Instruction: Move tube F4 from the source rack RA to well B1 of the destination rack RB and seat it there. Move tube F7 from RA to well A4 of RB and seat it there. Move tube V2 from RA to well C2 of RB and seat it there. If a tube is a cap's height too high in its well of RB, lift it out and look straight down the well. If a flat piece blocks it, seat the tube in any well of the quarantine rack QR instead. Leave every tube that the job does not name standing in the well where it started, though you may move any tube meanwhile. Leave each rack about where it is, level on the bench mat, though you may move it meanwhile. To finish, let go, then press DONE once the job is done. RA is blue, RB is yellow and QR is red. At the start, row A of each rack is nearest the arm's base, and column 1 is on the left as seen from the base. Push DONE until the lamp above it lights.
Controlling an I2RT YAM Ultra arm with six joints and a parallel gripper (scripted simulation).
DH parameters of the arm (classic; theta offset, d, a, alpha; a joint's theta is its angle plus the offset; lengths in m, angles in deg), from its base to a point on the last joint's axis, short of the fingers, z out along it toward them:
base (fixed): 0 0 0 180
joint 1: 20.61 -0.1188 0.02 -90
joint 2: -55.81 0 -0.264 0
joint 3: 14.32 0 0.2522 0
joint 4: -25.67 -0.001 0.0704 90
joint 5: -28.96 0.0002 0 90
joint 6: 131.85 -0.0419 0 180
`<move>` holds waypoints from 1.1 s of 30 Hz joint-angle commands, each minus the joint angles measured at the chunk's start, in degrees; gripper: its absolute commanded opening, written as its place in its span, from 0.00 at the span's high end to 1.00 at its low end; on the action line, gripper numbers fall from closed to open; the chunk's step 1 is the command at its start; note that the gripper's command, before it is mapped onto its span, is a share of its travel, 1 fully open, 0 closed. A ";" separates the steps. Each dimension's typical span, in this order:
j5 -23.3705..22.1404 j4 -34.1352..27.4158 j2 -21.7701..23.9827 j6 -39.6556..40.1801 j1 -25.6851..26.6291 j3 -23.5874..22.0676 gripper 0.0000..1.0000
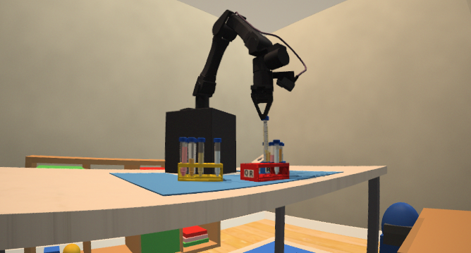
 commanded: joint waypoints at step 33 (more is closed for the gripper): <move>-0.10 1.50 -1.51 0.25 0.17 0.82 1.00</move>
